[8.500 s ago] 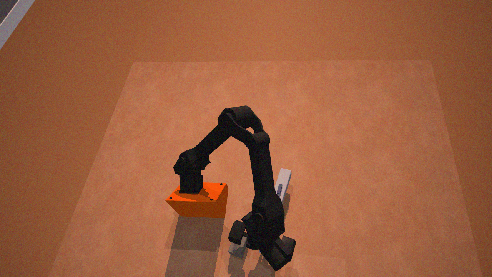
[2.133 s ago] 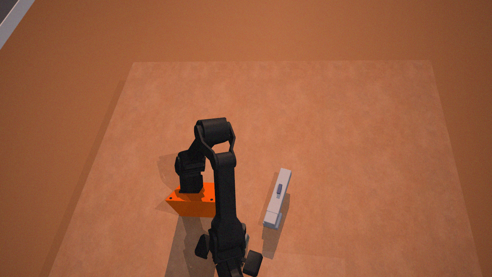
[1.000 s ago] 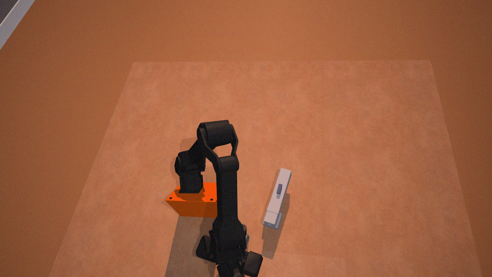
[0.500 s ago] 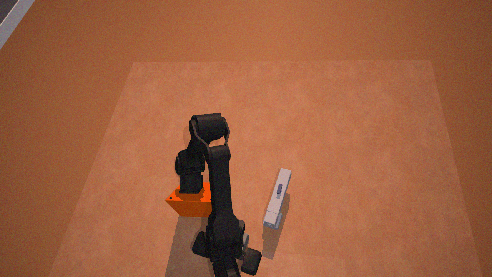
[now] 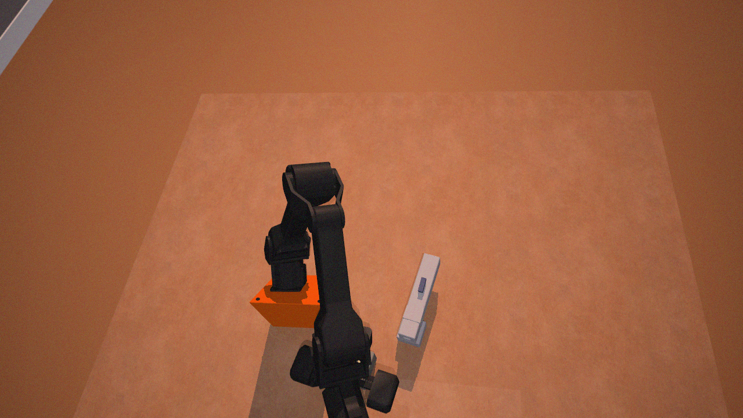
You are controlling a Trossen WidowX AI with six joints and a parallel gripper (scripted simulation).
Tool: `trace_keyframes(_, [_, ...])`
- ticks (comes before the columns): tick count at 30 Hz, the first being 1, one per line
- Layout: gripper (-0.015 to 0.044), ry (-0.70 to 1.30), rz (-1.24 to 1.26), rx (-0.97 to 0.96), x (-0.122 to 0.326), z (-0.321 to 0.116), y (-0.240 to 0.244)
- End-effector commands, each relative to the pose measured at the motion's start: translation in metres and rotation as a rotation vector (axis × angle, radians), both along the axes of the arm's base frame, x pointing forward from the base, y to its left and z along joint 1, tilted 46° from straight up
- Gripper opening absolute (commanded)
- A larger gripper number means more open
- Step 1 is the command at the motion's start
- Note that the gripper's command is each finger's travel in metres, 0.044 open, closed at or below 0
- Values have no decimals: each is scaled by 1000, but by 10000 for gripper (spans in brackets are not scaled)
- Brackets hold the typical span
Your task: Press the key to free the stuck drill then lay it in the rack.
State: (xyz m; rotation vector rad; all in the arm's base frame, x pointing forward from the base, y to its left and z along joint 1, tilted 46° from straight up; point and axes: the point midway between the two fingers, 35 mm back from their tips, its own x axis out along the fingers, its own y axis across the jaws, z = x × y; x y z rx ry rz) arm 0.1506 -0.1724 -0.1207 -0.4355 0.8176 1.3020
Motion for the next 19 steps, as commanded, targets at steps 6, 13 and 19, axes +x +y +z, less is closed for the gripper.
trace_keyframes(6, [440, -76, 98, -211, 68, 20, -10])
trace_keyframes(13, [440, -185, 168, -360, 130, 48, 0])
trace_keyframes(19, [440, -308, 217, -461, 184, 80, 22])
